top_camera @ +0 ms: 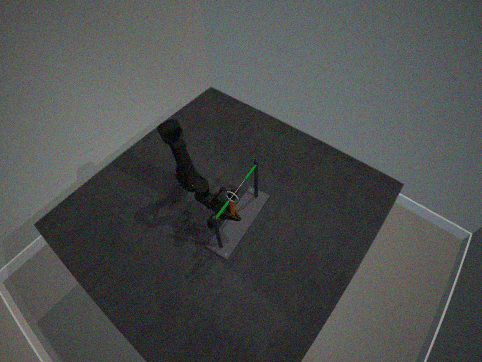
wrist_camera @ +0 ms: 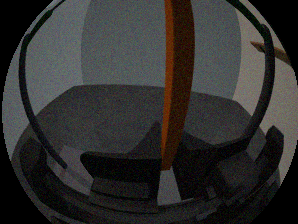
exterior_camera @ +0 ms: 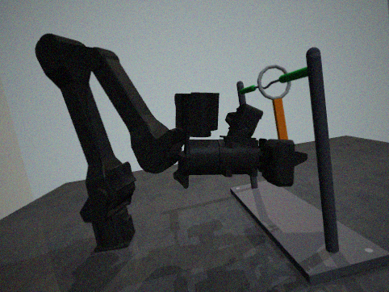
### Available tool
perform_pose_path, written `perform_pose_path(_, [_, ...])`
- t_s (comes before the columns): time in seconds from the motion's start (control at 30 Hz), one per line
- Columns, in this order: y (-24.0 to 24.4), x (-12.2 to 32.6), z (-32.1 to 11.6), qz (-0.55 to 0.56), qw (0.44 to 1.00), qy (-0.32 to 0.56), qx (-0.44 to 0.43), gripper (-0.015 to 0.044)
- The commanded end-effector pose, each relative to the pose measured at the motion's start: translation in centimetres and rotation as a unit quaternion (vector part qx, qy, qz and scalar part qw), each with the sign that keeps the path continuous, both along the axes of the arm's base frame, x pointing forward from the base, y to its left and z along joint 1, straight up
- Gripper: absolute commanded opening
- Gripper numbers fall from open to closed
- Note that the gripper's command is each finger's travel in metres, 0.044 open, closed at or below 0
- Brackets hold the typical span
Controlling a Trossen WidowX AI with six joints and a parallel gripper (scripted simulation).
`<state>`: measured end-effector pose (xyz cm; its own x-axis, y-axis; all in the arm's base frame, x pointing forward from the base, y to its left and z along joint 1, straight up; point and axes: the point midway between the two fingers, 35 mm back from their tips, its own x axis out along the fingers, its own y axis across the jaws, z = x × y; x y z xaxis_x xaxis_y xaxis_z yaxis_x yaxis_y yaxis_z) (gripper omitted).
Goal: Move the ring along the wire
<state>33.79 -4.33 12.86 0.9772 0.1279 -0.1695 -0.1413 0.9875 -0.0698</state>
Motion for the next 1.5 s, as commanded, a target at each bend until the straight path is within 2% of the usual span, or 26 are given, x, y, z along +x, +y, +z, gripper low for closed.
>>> perform_pose_path(0.0, [0.1, 0.0, 0.1, 0.003, 1.0, -0.003, -0.017, -0.015])
perform_pose_path(0.6, [1.1, -0.2, -0.2, 0.011, 0.999, -0.006, -0.041, -0.015])
perform_pose_path(1.1, [3.4, -1.7, -0.4, -0.007, 0.999, 0.053, 0.011, -0.015])
perform_pose_path(1.47, [6.7, -3.0, -0.1, -0.028, 0.991, 0.097, 0.09, -0.015])
